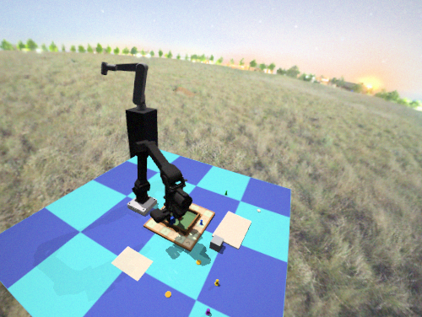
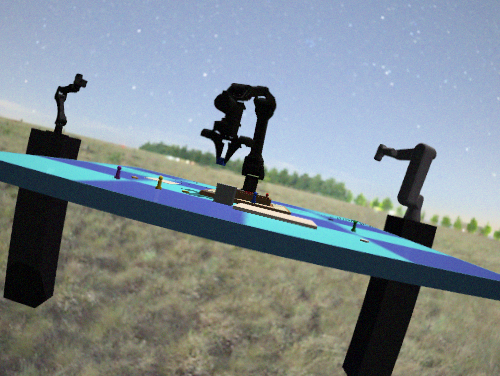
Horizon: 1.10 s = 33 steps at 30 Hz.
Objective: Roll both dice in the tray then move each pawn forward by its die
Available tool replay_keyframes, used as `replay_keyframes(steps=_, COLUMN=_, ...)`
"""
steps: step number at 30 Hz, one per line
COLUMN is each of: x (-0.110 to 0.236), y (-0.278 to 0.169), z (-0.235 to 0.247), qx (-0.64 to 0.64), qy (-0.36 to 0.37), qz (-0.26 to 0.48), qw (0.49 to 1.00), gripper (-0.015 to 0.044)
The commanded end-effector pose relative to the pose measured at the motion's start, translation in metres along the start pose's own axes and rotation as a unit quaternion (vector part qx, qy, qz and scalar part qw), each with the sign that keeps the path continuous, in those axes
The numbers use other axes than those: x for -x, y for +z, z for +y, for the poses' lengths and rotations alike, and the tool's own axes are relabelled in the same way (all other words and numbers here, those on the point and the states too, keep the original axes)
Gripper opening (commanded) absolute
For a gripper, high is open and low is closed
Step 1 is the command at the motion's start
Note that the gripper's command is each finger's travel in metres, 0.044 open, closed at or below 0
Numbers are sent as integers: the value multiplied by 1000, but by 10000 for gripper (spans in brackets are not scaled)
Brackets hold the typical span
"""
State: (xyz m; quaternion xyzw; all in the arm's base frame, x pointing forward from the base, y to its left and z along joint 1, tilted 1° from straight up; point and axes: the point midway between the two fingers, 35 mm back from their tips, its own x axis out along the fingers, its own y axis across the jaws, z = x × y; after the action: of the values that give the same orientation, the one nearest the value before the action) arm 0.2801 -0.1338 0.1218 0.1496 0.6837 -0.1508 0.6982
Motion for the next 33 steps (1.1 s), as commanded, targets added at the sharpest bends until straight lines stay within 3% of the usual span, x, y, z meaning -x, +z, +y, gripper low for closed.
replay_keyframes(steps=1, x=-3, y=-1, z=22, qx=26, qy=-5, qz=-1, qw=1000, gripper=0)
replay_keyframes(steps=13, x=-12, y=-12, z=87, qx=107, qy=3, qz=-2, qw=994, gripper=0)
replay_keyframes(steps=27, x=-23, y=-13, z=82, qx=186, qy=10, qz=-3, qw=983, gripper=0)
replay_keyframes(steps=33, x=-29, y=-8, z=83, qx=178, qy=30, qz=-91, qw=979, gripper=0)
